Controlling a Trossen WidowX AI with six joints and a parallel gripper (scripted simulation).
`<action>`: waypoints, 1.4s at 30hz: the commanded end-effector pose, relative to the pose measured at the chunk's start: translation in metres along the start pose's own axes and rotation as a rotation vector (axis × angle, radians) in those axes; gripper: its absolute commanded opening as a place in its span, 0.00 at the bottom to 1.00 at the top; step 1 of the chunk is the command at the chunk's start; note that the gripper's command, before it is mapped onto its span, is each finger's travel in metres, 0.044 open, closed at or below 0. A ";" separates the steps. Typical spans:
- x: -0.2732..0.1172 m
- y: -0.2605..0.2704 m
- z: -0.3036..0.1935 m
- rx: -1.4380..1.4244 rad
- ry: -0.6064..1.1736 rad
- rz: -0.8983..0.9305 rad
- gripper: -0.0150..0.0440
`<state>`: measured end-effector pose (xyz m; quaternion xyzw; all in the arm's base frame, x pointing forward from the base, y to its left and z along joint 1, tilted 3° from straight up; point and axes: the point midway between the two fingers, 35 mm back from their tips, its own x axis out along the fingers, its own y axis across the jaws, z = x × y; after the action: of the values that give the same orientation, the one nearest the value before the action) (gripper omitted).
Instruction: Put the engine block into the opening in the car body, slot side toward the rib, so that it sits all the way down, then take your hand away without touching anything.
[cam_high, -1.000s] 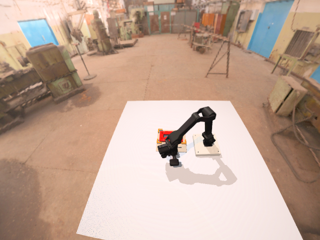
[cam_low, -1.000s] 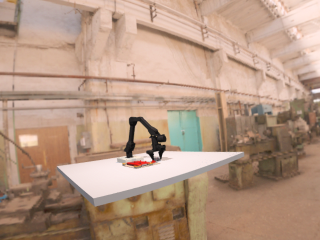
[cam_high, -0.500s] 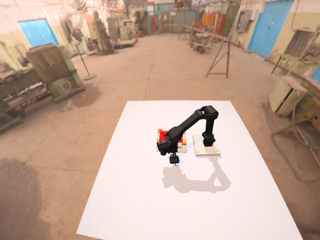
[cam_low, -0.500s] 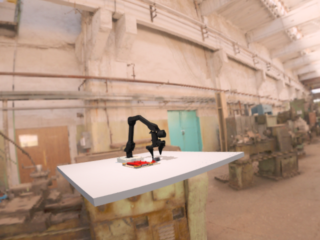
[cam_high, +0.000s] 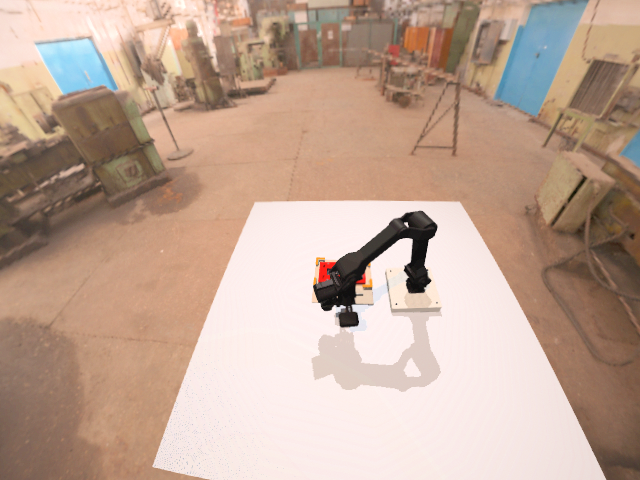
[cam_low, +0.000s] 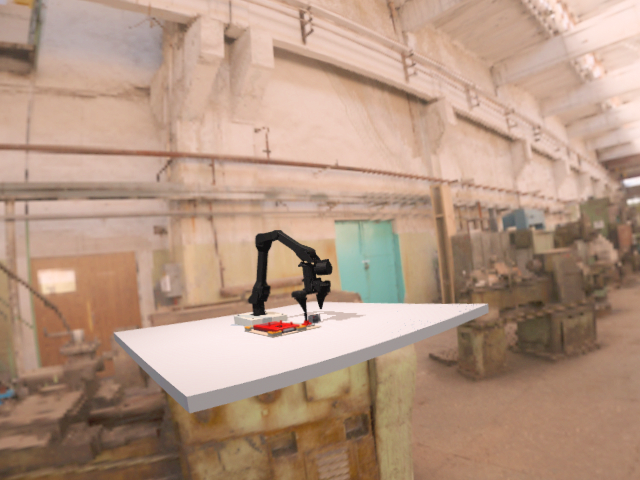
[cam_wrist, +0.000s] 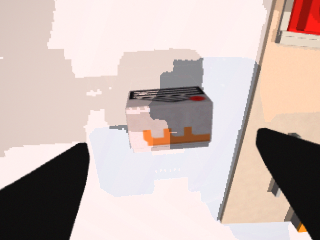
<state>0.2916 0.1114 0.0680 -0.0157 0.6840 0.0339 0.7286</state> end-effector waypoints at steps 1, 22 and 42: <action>-0.013 0.000 0.000 -0.001 -0.003 -0.001 1.00; 0.016 0.000 0.001 -0.001 -0.003 -0.001 1.00; 0.040 0.000 0.000 -0.001 -0.003 -0.001 0.82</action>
<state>0.2933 0.1123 0.0294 -0.0158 0.6836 0.0343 0.7289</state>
